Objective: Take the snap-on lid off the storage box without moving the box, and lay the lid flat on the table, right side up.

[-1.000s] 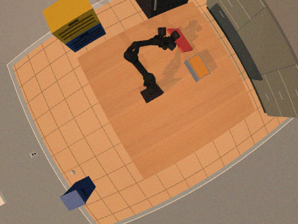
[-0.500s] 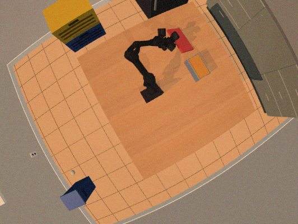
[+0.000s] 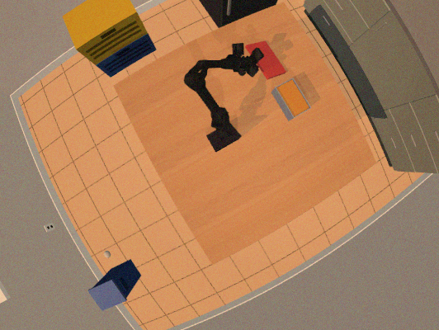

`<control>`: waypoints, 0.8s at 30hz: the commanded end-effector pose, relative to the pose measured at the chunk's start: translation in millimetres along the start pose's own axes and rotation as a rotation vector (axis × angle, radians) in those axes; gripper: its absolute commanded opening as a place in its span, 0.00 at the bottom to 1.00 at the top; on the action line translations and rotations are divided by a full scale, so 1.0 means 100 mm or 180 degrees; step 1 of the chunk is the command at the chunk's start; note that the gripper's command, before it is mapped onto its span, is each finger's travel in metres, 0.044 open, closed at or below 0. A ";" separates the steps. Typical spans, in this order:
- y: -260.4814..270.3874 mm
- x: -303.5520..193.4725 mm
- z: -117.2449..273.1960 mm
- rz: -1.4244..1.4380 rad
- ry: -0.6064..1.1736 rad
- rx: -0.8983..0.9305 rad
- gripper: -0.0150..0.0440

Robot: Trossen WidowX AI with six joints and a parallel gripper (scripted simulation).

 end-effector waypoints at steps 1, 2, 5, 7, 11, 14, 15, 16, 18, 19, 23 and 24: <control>-0.06 0.00 -0.04 -0.0005 -0.0005 -0.0038 0.25; -0.06 0.00 -0.04 -0.0005 -0.0005 -0.0038 0.25; -0.08 0.00 -0.06 -0.0005 -0.0005 -0.0038 0.25; -0.09 0.00 -0.07 -0.0006 -0.0005 -0.0038 0.25; -0.06 -0.01 -0.05 -0.0005 -0.0005 -0.0038 0.39; -0.06 -0.01 -0.05 -0.0005 -0.0005 -0.0038 0.52; -0.06 -0.01 -0.05 -0.0005 -0.0005 -0.0038 0.57; -0.06 -0.01 -0.05 -0.0005 -0.0005 -0.0038 0.61; -0.06 -0.01 -0.05 -0.0005 -0.0005 -0.0038 0.70; -0.06 -0.01 -0.05 -0.0005 -0.0005 -0.0038 0.72; -0.10 -0.02 -0.01 -0.0006 -0.0005 -0.0039 0.85; -0.11 -0.02 0.00 -0.0006 -0.0005 -0.0039 0.90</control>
Point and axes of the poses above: the point midway between the two fingers, 35 mm back from their tips, its own z axis back along the fingers, its own y axis across the jaws, x = y × z, the point moved 6 cm from there along z, back along the fingers, and after that the axes turned 12 degrees about z, right-handed, at the moved point
